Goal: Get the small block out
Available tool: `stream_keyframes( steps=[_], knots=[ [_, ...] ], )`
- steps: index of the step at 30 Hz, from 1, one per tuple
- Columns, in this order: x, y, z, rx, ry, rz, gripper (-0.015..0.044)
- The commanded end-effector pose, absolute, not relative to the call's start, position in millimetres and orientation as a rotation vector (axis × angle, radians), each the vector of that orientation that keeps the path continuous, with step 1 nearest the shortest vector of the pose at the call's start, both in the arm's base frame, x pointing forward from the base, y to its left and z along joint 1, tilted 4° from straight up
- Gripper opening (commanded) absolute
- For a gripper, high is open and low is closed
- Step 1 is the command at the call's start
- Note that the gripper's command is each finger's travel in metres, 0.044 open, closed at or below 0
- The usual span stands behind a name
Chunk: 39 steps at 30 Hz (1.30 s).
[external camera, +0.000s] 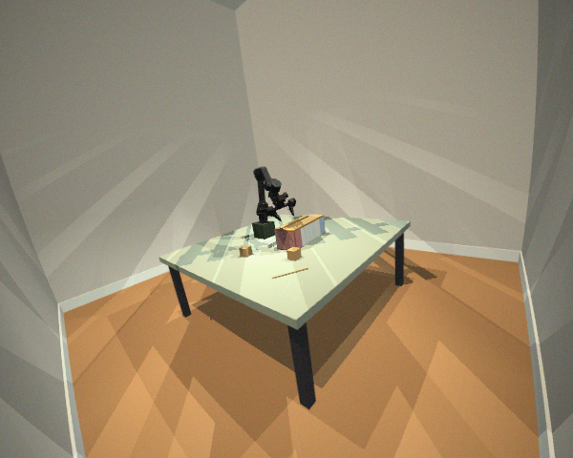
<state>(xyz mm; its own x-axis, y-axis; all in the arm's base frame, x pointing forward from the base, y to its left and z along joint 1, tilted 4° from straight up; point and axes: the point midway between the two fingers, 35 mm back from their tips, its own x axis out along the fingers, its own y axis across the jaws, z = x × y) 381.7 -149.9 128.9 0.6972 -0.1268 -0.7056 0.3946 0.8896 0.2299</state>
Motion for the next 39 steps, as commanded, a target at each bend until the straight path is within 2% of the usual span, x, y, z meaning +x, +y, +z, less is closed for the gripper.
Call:
stream_keyframes(
  steps=[1, 13, 39],
  knots=[
    [343, -80, 100, 0.987, 1.117, -0.459, 0.0400],
    [278, -20, 96, 1.384, 1.532, -0.859, 0.0400],
    [279, -20, 84, 1.384, 1.533, -0.860, 0.0400]
  ],
)
